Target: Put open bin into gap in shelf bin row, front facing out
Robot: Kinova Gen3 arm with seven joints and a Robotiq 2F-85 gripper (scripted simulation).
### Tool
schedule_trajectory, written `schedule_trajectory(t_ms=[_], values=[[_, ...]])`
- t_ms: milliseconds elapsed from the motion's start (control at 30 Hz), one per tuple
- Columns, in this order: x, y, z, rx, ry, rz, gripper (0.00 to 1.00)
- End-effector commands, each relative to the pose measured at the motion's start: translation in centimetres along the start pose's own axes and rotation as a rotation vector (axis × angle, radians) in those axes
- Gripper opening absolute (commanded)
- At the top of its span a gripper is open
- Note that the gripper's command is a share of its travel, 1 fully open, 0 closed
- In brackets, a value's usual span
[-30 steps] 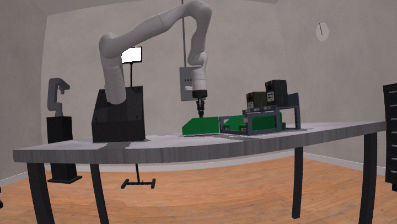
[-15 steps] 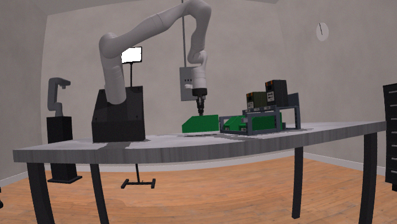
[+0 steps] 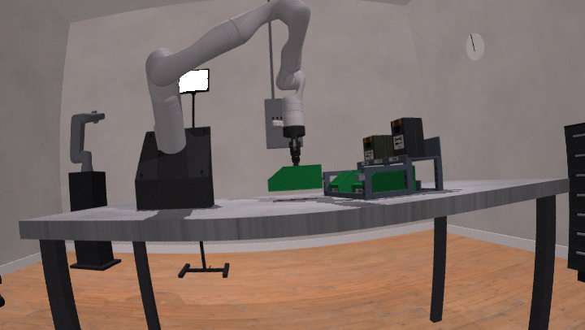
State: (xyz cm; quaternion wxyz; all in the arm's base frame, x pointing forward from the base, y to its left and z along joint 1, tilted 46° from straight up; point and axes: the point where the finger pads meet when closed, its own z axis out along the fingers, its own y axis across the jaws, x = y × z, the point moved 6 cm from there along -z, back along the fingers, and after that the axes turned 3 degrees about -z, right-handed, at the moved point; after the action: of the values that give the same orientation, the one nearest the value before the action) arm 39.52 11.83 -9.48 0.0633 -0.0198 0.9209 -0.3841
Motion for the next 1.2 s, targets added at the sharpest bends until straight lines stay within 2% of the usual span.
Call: schedule_trajectory(t_ms=[0,133,300,700,867,1167], values=[[-0.1,0.1,-0.2,-0.002,-0.003,0.0,0.1],[-0.1,0.1,-0.2,-0.002,-0.003,0.0,0.1],[-0.2,-3.0,0.0,-0.002,-0.003,-0.238,0.1],[-0.2,-3.0,0.0,-0.002,-0.003,-0.238,0.1],[0.2,-5.9,0.1,-0.002,-0.003,-0.238,0.1],[0.2,-5.9,0.1,-0.002,-0.003,-0.238,0.1]])
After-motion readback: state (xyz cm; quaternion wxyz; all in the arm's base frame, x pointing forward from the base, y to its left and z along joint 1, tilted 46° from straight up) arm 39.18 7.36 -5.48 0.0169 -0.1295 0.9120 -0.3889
